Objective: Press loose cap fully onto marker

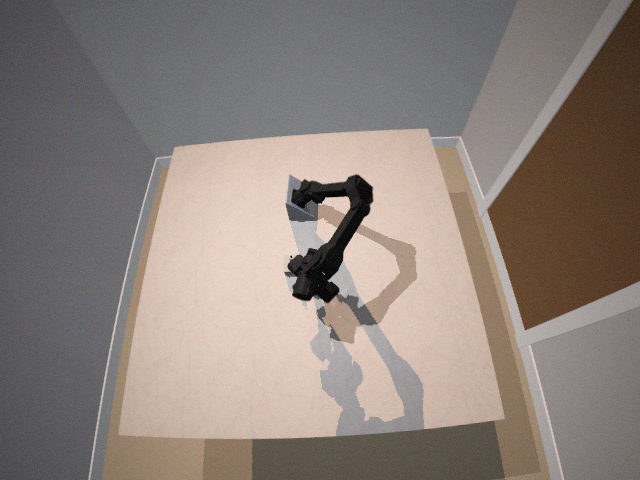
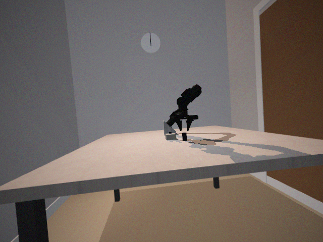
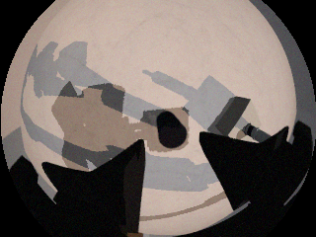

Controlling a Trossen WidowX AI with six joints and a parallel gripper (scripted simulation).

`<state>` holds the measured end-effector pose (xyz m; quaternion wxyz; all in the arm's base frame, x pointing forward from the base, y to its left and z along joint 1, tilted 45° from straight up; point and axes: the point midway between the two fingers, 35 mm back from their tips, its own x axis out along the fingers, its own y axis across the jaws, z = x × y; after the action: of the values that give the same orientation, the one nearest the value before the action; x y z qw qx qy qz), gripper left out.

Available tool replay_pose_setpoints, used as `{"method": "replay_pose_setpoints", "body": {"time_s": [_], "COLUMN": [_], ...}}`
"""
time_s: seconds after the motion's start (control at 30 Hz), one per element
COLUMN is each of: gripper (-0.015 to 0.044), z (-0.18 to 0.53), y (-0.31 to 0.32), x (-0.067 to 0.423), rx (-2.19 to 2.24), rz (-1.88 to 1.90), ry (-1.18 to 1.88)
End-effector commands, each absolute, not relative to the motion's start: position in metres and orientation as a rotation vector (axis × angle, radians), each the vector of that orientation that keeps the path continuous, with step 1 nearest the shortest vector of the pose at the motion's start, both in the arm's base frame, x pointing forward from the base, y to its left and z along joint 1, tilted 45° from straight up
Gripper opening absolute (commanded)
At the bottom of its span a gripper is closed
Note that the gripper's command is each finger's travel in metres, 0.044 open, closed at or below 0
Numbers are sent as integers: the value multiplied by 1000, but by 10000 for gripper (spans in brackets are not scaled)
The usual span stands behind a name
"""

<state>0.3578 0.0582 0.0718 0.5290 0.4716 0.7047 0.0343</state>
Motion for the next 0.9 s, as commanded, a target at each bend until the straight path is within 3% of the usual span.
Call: {"method": "replay_pose_setpoints", "body": {"time_s": [0.0,0.87], "gripper": [246,246], "z": [65,37], "y": [64,93], "x": [356,355], "rx": [1132,1134], "rz": [79,82], "ry": [1692,1692]}}
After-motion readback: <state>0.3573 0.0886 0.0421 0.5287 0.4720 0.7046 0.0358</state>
